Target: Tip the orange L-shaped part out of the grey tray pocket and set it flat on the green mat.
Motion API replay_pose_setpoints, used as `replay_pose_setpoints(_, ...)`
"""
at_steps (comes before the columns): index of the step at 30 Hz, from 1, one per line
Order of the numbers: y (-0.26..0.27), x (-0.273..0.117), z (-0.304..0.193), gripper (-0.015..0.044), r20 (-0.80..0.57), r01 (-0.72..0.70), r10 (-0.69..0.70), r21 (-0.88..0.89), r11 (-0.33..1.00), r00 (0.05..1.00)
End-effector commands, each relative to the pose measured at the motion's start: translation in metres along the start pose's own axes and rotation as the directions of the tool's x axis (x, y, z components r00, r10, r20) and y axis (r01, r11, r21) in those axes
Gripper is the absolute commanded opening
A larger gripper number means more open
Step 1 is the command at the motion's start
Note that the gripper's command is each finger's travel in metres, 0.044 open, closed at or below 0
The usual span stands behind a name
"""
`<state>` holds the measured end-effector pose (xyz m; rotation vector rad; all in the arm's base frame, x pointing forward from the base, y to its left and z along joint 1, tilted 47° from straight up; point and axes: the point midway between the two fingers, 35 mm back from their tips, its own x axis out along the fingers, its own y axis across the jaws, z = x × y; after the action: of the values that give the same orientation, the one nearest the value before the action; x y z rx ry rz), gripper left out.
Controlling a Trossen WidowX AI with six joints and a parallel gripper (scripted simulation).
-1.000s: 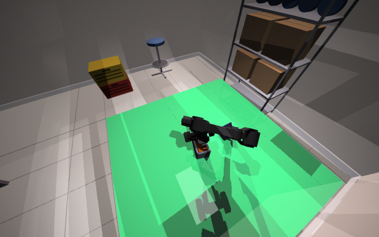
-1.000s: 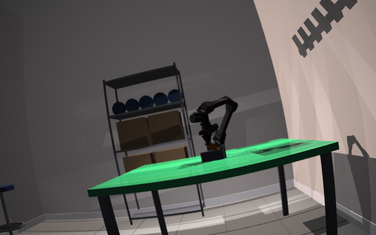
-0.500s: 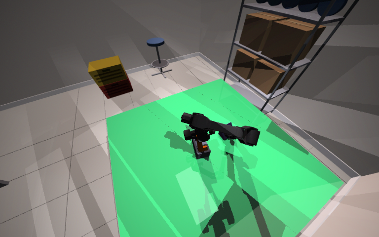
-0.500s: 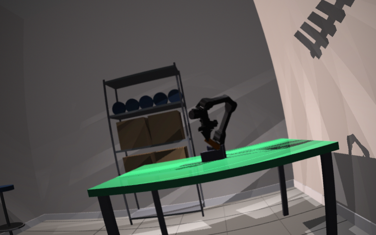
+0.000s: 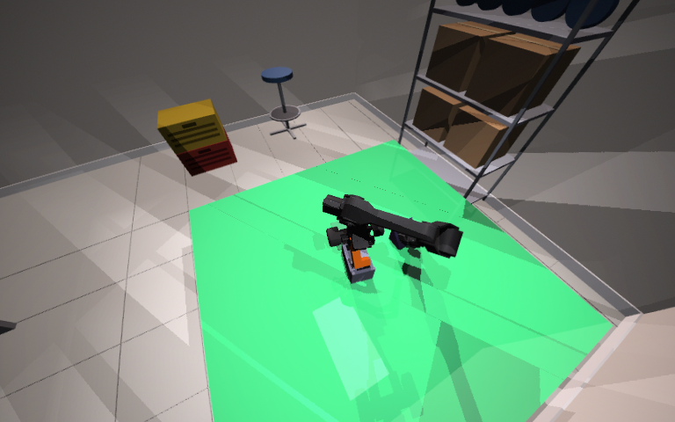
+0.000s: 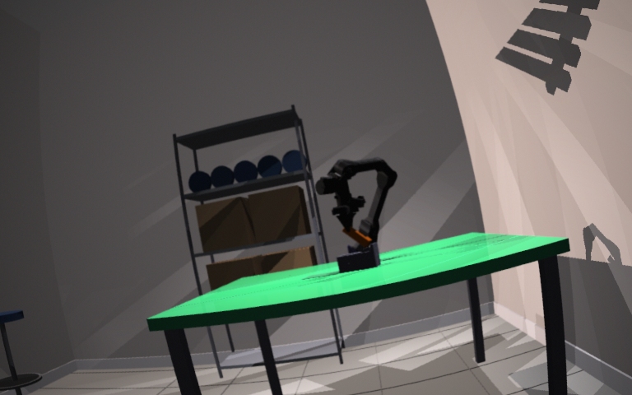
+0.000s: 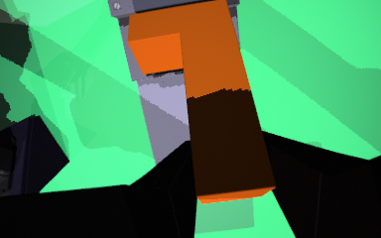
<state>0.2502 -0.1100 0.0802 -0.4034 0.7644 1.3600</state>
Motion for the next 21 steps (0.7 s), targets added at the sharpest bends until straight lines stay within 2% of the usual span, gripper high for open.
replay_pose_setpoints(1,0.000,-0.001,-0.001,0.0000,-0.001,-0.004,0.004,-0.002,1.000,1.000)
replay_pose_setpoints(9,0.001,-0.006,-0.008,0.0000,-0.001,-0.004,0.004,-0.002,1.000,1.000)
replay_pose_setpoints(21,0.007,-0.004,-0.076,0.0000,-0.005,-0.003,0.003,-0.002,1.000,1.000)
